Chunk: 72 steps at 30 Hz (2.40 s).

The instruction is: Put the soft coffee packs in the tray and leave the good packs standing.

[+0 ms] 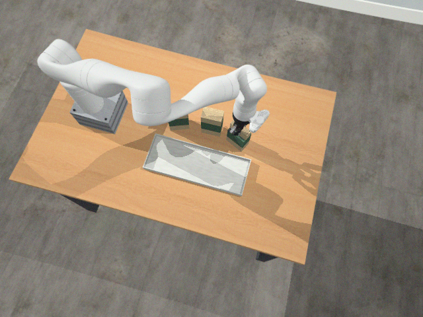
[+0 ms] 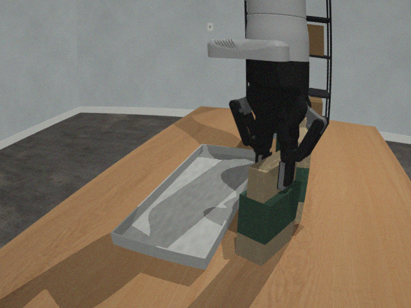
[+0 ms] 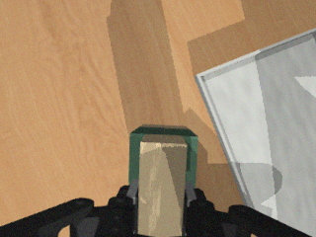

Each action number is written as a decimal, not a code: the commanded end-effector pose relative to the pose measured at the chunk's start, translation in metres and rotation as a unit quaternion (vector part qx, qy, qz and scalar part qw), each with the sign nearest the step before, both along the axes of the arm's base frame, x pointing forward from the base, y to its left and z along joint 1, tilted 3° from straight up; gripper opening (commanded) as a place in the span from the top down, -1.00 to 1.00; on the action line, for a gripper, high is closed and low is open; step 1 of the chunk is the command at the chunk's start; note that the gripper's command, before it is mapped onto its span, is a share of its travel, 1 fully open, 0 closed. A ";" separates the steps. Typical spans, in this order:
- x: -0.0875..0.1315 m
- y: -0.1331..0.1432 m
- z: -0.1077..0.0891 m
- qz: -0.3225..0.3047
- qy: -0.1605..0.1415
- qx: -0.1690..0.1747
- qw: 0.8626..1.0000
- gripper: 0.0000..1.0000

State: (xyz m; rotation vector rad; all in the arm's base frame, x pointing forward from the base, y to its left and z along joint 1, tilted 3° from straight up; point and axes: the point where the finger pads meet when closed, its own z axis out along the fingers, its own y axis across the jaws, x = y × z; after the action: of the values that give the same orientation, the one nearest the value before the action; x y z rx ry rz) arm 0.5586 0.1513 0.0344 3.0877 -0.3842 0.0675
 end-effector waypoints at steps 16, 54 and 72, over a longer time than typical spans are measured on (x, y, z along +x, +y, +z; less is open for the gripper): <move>-0.001 0.000 0.024 0.000 0.000 0.000 1.000 0.54; 0.002 -0.019 0.055 0.000 0.000 0.000 1.000 0.54; 0.021 -0.119 0.059 0.000 0.000 0.000 1.000 0.54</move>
State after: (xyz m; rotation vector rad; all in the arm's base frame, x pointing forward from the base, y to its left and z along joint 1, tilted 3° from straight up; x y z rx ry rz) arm 0.5757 0.0493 0.0915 3.0909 -0.3480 0.0613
